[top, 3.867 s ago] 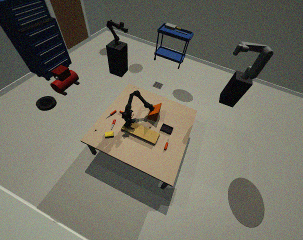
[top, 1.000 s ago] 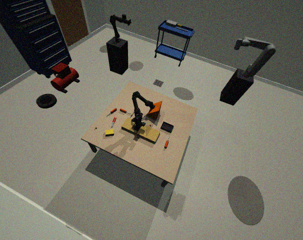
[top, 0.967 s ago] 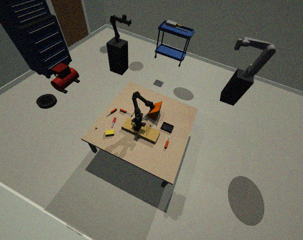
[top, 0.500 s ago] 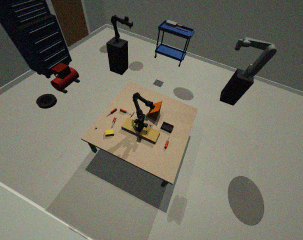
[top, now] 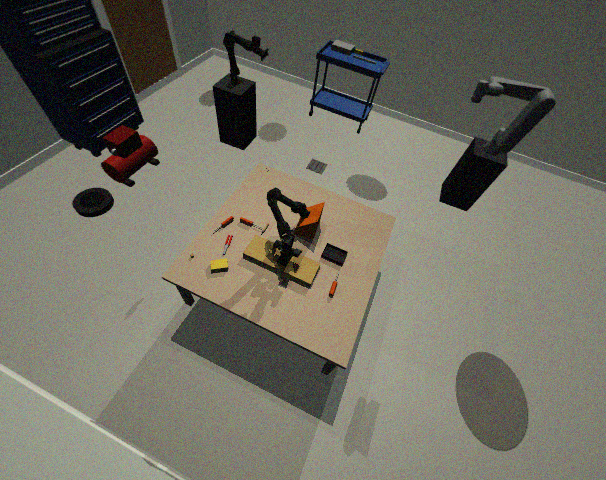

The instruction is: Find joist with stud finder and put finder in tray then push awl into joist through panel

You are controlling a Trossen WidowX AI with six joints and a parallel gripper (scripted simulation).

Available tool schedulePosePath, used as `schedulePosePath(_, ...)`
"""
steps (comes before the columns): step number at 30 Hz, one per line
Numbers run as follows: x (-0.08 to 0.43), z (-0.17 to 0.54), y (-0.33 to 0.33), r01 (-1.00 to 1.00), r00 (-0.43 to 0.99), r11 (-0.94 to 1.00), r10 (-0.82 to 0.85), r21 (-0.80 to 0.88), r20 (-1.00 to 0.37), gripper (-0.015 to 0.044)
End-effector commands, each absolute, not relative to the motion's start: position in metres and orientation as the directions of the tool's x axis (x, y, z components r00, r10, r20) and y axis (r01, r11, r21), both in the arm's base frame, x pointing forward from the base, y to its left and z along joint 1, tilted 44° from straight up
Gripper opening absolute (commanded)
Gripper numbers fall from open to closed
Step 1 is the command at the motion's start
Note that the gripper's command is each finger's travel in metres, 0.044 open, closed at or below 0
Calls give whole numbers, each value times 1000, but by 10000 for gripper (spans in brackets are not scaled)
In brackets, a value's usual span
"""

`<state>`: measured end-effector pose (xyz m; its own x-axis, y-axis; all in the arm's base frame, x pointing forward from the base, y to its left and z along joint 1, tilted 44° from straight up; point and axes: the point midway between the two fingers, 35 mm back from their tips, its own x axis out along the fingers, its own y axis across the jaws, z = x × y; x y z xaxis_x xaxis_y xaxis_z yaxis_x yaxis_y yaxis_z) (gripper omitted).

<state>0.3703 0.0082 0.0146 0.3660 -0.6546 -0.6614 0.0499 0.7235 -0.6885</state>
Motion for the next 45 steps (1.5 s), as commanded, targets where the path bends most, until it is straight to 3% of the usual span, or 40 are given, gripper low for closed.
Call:
schedulePosePath(1,372,5,18,50,366,725,-653,-687,-663,0)
schedulePosePath(45,377,-67,96,51,367,729,-649,-682,-666,0)
